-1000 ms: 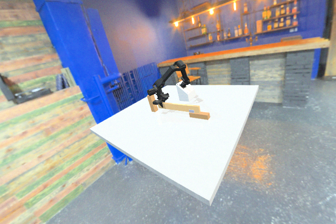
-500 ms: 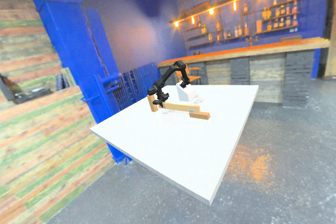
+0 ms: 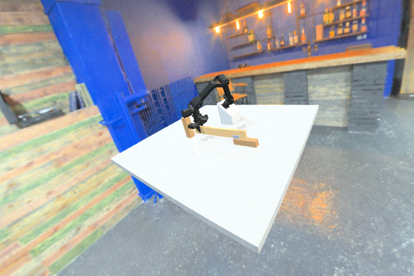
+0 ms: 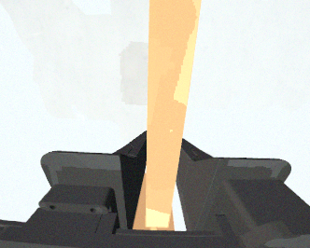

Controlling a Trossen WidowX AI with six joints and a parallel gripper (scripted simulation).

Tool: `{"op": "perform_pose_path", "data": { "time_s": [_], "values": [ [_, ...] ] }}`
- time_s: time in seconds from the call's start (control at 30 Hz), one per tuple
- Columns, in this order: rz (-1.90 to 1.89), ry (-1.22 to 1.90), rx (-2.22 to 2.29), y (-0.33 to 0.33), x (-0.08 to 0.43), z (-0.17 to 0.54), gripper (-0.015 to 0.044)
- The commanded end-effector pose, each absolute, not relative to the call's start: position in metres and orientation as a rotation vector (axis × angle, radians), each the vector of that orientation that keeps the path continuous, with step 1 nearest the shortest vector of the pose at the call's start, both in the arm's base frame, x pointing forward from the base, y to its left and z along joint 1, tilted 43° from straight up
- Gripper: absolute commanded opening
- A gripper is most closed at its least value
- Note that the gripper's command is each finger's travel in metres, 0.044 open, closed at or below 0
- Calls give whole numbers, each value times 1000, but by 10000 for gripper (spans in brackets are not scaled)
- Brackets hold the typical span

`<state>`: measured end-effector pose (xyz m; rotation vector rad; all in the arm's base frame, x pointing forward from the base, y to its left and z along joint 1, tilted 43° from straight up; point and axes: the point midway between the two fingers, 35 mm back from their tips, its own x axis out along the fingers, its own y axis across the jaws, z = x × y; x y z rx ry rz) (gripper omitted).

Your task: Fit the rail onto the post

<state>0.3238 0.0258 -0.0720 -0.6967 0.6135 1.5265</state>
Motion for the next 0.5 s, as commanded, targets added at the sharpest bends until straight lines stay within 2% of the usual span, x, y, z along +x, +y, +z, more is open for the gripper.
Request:
{"op": "perform_pose_path", "data": {
  "time_s": [0.0, 0.47],
  "values": [
    [1522, 611, -695, 24, 324, -72, 0],
    [1522, 611, -695, 27, 323, -71, 0]
  ]
}}
